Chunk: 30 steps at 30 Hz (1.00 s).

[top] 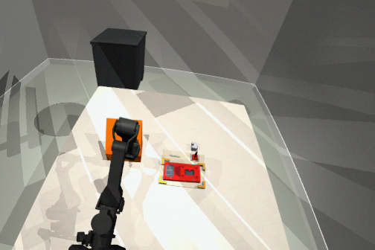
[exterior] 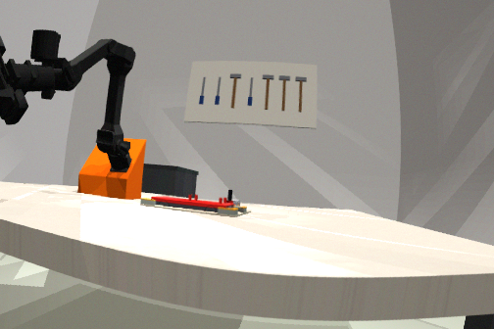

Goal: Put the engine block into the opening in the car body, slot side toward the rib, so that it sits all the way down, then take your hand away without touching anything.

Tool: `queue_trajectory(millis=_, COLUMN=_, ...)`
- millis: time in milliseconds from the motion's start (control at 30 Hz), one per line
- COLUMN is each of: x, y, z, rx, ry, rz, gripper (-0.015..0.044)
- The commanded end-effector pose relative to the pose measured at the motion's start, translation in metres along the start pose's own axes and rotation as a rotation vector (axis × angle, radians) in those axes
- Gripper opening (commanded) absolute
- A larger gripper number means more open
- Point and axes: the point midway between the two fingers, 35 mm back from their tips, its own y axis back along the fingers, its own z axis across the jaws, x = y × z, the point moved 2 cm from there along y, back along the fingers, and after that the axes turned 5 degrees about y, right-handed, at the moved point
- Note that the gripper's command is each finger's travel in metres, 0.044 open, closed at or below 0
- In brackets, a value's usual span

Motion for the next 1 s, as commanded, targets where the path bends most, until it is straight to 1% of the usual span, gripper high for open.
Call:
queue_trajectory(millis=0, x=0.004, y=-0.007, z=-0.021, rx=0.066, ry=0.016, rz=-0.005, gripper=0.044)
queue_trajectory(millis=433, x=0.03, y=-0.016, z=-0.09, rx=0.279, ry=0.079, rz=0.025, gripper=0.044)
queue_trajectory(millis=967, x=0.08, y=0.0, z=-0.168, rx=0.514, ry=0.183, rz=0.146, gripper=0.044)
